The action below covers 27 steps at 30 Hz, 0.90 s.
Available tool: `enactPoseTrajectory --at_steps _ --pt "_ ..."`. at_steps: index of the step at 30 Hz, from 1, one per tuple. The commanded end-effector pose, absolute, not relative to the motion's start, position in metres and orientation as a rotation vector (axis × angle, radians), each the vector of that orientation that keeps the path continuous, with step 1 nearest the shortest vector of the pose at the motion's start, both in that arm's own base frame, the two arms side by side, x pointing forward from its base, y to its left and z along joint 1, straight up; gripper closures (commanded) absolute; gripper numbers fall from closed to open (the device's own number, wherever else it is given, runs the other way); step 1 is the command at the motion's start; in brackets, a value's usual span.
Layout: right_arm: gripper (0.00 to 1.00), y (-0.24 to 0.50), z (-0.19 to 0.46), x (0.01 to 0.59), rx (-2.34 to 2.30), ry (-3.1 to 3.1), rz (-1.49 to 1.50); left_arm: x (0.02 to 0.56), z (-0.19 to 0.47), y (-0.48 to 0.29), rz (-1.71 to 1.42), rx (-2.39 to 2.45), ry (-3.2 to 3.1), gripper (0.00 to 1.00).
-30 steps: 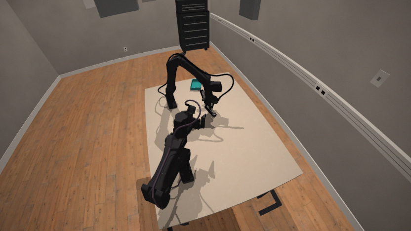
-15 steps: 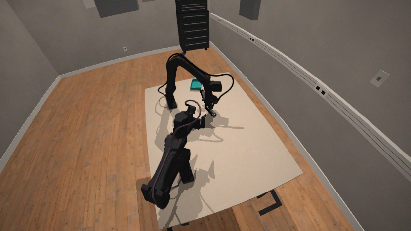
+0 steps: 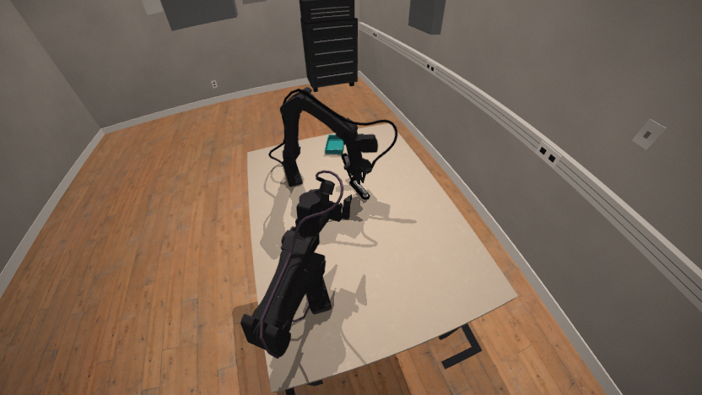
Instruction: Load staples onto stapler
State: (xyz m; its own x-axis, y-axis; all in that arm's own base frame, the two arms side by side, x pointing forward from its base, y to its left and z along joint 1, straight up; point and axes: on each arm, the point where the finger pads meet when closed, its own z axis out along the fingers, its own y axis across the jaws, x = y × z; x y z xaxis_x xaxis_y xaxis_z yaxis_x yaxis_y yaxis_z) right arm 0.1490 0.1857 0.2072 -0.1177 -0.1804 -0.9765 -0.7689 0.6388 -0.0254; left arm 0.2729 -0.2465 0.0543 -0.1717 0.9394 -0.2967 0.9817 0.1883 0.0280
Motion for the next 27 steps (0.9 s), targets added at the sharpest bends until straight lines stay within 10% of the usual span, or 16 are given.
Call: enactPoseTrajectory --at_steps 1,20,27 --pt "0.0 0.184 0.212 0.148 -0.781 1.63 0.612 0.275 0.074 -0.247 -0.261 1.826 2.189 0.82" --pt "0.0 0.184 0.212 0.148 -0.781 1.63 0.612 0.27 0.095 -0.233 -0.252 1.866 2.227 0.82" --pt "0.0 0.184 0.212 0.148 -0.781 1.63 0.612 0.283 0.106 -0.239 -0.226 1.511 2.332 0.02"
